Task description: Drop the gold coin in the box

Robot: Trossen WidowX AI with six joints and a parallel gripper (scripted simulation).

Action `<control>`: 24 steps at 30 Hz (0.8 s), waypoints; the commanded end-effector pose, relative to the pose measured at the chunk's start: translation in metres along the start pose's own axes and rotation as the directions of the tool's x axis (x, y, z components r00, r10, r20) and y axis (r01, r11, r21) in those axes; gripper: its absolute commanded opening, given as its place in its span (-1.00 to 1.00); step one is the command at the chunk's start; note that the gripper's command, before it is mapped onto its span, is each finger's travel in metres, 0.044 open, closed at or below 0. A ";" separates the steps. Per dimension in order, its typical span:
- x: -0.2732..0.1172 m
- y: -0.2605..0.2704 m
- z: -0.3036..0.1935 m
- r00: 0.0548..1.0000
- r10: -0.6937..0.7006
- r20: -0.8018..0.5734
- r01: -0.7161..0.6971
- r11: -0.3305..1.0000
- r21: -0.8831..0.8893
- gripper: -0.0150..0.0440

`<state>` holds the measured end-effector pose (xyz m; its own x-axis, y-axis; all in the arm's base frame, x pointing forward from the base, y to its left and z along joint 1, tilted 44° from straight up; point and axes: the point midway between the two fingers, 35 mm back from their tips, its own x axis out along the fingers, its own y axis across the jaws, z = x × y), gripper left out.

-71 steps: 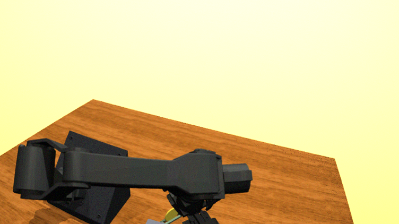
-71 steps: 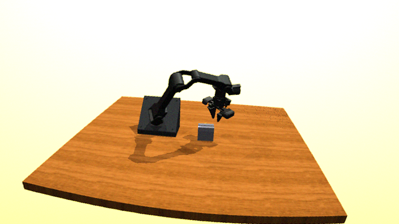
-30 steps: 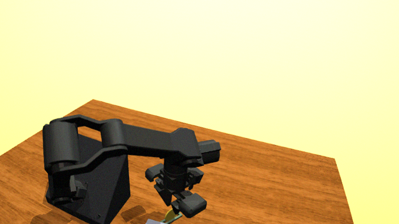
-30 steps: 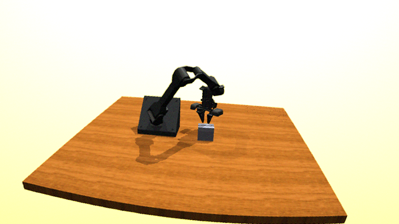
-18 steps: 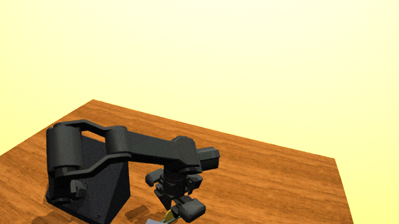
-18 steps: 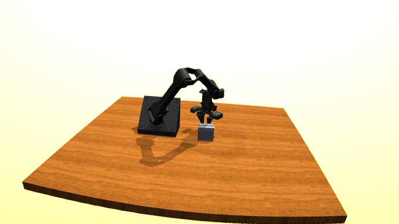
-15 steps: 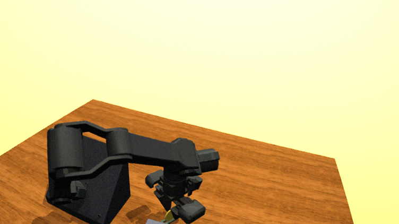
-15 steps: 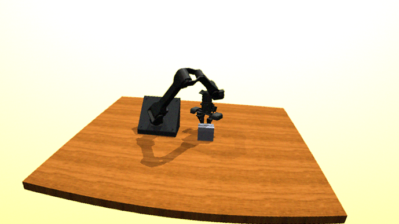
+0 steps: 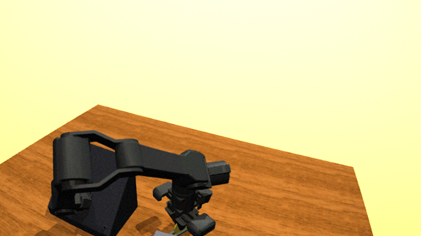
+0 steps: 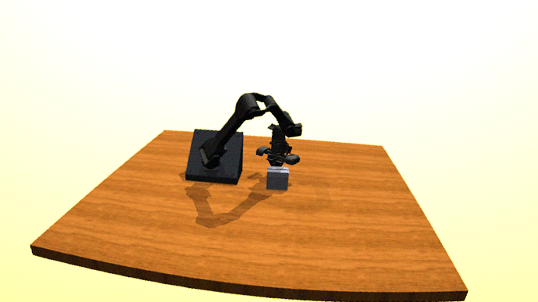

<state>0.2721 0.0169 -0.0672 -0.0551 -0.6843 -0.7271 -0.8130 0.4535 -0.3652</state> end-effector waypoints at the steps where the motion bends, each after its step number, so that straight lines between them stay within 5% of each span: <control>1: 0.001 0.000 0.000 1.000 -0.004 -0.002 0.004 1.000 -0.005 -0.49; 24: -0.040 -0.002 0.004 1.000 -0.002 0.003 0.002 1.000 -0.006 -0.49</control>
<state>0.2770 0.0393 -0.0466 -0.0536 -0.6890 -0.7228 -0.8214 0.4420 -0.3605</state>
